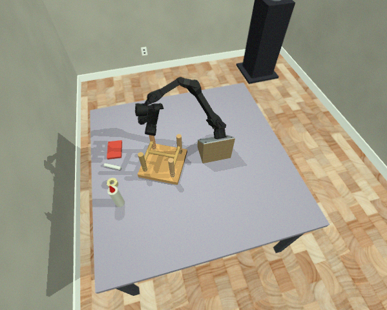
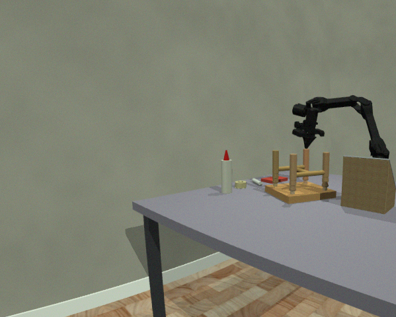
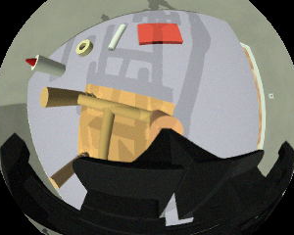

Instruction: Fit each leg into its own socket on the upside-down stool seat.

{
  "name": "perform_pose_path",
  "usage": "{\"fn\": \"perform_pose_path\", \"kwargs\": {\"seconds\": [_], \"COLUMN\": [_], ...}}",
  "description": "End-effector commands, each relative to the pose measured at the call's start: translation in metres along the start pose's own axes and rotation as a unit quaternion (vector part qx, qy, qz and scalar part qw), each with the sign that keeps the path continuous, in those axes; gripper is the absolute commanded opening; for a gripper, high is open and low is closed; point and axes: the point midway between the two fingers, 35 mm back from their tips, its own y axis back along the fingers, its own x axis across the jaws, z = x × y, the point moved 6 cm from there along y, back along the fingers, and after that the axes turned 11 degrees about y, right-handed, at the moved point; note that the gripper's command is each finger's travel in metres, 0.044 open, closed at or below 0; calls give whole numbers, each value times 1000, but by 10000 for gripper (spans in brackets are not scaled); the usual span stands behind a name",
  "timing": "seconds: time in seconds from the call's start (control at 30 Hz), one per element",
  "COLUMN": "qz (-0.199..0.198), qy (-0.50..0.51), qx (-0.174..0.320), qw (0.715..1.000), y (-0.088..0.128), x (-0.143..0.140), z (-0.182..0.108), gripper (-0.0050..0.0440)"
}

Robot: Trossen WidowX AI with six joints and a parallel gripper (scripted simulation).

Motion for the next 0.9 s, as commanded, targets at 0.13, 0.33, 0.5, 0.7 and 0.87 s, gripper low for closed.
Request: {"fn": "perform_pose_path", "kwargs": {"seconds": [0.13, 0.33, 0.5, 0.7, 0.87], "qz": [1, 1, 1, 1, 0], "qy": [0, 0, 0, 0, 0], "qx": [2, 2, 2, 2, 0], "qw": [1000, 1000, 1000, 1000, 1000], "y": [-6, -11, -16, -17, -12], "x": [-1, -1, 0, 0, -1], "z": [-2, -4, -5, -5, -4], "gripper": [0, 0, 0, 0, 0]}}
